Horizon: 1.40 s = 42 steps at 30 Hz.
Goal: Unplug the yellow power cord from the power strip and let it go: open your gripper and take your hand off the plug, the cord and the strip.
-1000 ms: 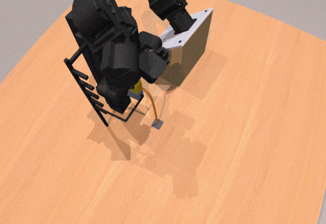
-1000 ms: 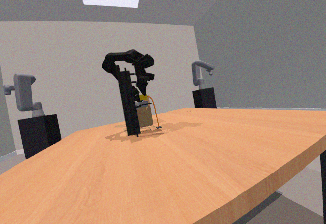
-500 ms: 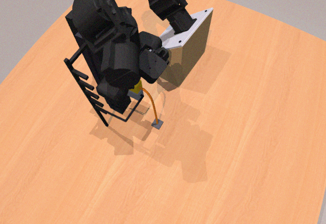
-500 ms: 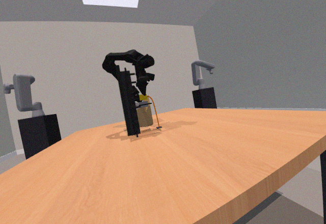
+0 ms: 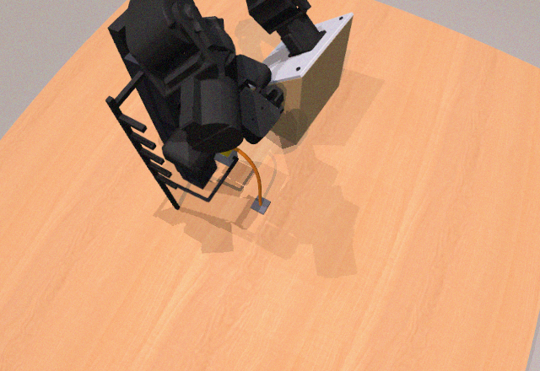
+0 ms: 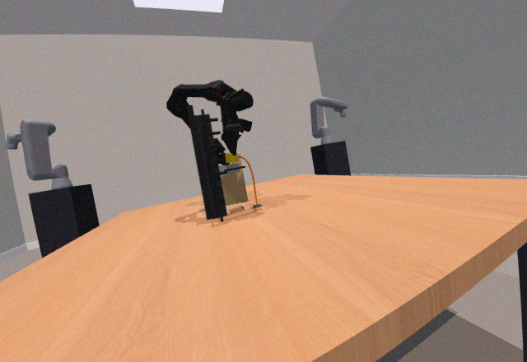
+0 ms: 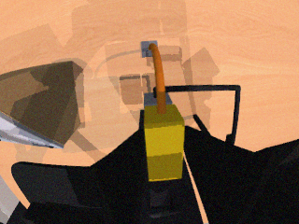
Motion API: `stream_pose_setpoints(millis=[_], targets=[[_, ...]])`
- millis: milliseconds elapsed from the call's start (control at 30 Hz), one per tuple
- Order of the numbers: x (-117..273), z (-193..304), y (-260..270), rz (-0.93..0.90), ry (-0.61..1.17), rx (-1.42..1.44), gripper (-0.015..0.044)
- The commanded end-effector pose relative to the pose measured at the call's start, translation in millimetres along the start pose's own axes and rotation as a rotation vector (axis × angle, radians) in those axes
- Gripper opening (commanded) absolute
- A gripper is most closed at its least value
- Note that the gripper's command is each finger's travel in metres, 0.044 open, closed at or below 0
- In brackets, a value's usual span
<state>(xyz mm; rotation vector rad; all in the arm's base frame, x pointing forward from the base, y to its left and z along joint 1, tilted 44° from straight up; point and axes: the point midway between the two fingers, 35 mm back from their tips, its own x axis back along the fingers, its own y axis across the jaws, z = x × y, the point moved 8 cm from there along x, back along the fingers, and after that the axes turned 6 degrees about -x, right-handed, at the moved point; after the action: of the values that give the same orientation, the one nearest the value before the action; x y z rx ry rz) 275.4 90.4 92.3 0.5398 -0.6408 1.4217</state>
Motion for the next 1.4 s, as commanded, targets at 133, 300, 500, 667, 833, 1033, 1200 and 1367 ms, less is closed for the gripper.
stream_pose_setpoints(millis=[133,300,500,667,833,1033,1200,1367], targets=[[9,-31,3,0.005,-0.059,0.007,0.0],[11,-39,5,0.005,-0.059,0.008,0.0],[8,-34,6,0.0,-0.053,0.013,0.0105],[8,-34,6,0.0,-0.053,0.013,0.016],[8,-34,6,0.0,-0.053,0.013,0.016],[16,-34,6,0.006,-0.054,0.009,0.016],[16,-32,6,0.006,-0.055,0.009,0.016],[16,-25,5,0.006,-0.055,0.01,0.016]])
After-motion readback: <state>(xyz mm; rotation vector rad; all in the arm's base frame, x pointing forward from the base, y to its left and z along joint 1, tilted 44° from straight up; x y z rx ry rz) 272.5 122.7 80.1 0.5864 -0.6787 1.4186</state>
